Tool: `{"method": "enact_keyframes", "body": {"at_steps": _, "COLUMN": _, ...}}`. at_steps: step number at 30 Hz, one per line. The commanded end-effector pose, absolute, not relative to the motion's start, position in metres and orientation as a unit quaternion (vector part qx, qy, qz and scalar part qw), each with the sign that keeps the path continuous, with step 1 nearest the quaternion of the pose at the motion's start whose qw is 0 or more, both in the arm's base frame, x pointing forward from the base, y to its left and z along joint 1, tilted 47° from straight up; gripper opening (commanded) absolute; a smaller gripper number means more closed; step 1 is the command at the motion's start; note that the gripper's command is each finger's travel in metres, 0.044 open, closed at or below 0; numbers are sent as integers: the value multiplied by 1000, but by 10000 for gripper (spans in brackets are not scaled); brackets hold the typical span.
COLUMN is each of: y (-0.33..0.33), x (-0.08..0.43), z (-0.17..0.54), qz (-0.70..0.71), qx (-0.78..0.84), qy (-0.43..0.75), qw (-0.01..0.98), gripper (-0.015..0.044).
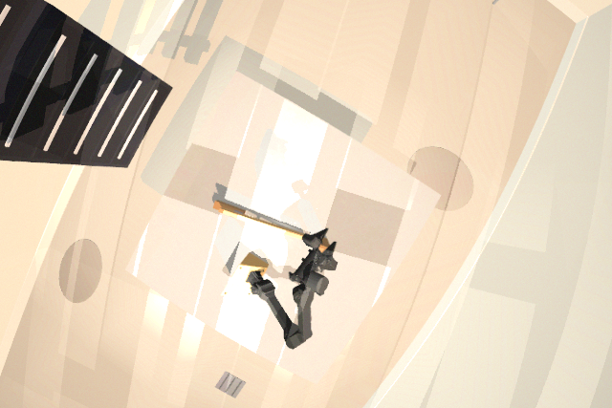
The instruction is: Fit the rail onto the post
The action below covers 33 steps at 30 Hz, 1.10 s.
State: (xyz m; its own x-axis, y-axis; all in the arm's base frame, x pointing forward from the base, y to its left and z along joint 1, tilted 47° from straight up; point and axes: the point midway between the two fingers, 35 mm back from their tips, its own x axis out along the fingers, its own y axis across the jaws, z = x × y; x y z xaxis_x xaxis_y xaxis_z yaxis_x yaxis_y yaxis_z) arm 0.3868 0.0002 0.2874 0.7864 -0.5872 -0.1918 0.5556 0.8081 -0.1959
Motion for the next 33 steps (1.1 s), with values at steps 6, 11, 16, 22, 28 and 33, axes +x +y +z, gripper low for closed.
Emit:
{"method": "enact_keyframes", "body": {"at_steps": 6, "y": -11, "x": 389, "z": 210, "qz": -239, "qx": -316, "qy": 328, "qw": 858, "gripper": 440}}
{"method": "enact_keyframes", "body": {"at_steps": 11, "y": -28, "x": 366, "z": 134, "qz": -90, "qx": -523, "qy": 518, "qw": 671, "gripper": 440}}
{"method": "enact_keyframes", "body": {"at_steps": 16, "y": -44, "x": 332, "z": 90, "qz": 72, "qx": -614, "qy": 622, "qw": 481, "gripper": 440}}
{"method": "enact_keyframes", "body": {"at_steps": 22, "y": -60, "x": 282, "z": 60, "qz": 279, "qx": -634, "qy": 676, "qw": 253, "gripper": 440}}
{"method": "enact_keyframes", "body": {"at_steps": 28, "y": -62, "x": 274, "z": 58, "qz": 306, "qx": -630, "qy": 677, "qw": 224, "gripper": 440}}
{"method": "enact_keyframes", "body": {"at_steps": 33, "y": -63, "x": 271, "z": 59, "qz": 306, "qx": -630, "qy": 677, "qw": 224, "gripper": 440}}
